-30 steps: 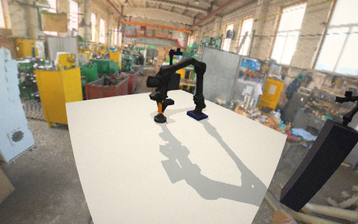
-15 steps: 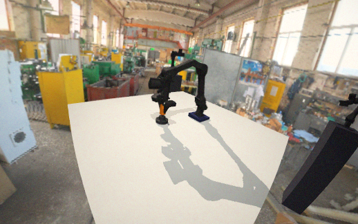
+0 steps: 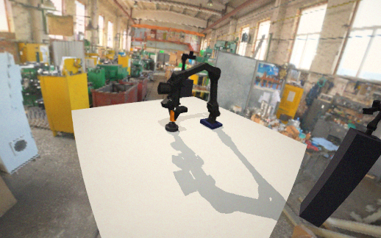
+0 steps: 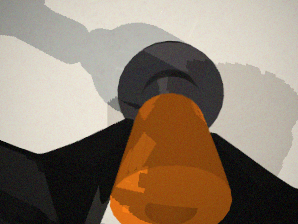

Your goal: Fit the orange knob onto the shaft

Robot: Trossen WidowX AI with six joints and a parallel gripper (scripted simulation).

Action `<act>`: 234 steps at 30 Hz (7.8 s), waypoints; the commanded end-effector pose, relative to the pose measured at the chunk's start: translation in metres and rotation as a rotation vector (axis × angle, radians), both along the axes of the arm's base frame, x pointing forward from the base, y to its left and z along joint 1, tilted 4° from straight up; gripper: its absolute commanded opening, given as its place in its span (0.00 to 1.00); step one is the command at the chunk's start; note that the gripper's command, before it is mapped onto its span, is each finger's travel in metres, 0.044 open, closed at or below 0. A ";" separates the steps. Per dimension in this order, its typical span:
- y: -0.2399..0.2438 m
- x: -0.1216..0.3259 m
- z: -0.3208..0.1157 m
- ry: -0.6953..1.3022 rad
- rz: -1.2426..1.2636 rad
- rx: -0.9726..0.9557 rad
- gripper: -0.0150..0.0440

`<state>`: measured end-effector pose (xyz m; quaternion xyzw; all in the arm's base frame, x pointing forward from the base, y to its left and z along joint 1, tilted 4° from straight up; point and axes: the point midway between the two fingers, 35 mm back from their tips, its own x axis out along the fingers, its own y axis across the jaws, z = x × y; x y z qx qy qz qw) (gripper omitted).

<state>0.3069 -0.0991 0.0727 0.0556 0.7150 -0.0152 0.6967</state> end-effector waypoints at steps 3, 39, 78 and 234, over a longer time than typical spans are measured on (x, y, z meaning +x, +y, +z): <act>-0.002 0.002 0.005 -0.017 0.166 -0.004 0.25; -0.002 0.004 0.005 -0.028 0.375 0.000 0.25; -0.002 0.006 0.004 -0.040 0.584 0.004 0.25; -0.001 0.005 -0.002 -0.063 1.013 0.013 0.25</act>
